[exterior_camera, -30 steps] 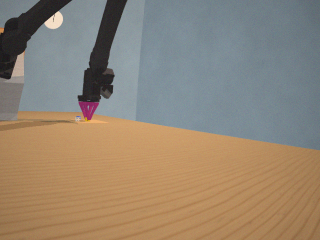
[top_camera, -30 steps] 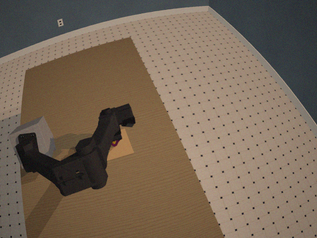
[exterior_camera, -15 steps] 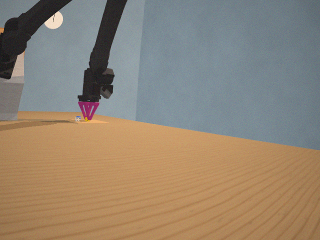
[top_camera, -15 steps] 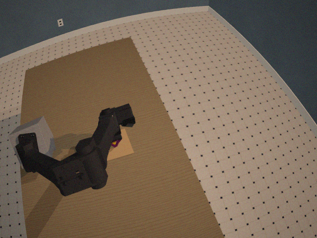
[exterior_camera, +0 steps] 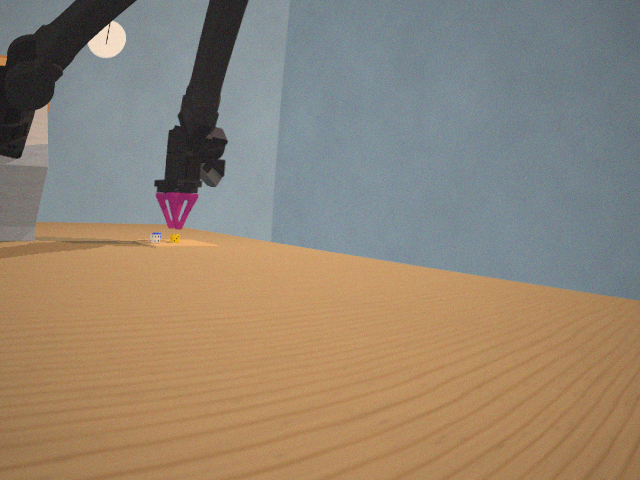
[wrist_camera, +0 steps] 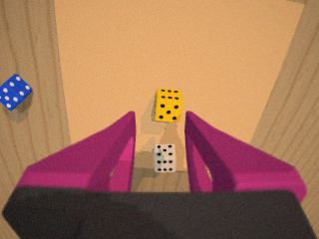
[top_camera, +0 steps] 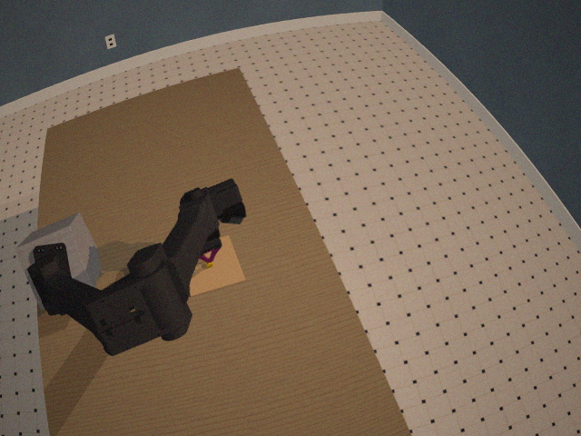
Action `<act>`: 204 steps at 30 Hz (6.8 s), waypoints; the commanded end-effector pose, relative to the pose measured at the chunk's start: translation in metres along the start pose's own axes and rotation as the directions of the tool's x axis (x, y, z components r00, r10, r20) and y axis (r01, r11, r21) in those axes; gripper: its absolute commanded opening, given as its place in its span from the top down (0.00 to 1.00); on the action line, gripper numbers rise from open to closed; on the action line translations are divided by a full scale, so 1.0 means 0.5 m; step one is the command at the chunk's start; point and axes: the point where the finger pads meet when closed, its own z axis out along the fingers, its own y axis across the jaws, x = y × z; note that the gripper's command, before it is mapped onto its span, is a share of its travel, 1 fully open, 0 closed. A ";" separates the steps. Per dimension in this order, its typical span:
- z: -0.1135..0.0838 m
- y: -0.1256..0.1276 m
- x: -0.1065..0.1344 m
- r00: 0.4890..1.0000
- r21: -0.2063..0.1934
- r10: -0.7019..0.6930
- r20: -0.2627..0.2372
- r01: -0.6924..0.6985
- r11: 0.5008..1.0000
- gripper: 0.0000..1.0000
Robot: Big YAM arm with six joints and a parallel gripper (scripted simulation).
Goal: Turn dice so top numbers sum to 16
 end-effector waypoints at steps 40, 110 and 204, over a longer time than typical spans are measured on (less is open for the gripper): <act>-0.152 -0.011 -0.030 0.998 -0.007 0.054 0.025 -0.054 0.999 0.00; -0.095 0.203 -0.024 -0.511 0.005 -0.860 0.004 0.860 -0.511 0.00; 0.003 0.210 -0.015 -0.581 0.006 -0.814 -0.004 0.814 -0.581 0.70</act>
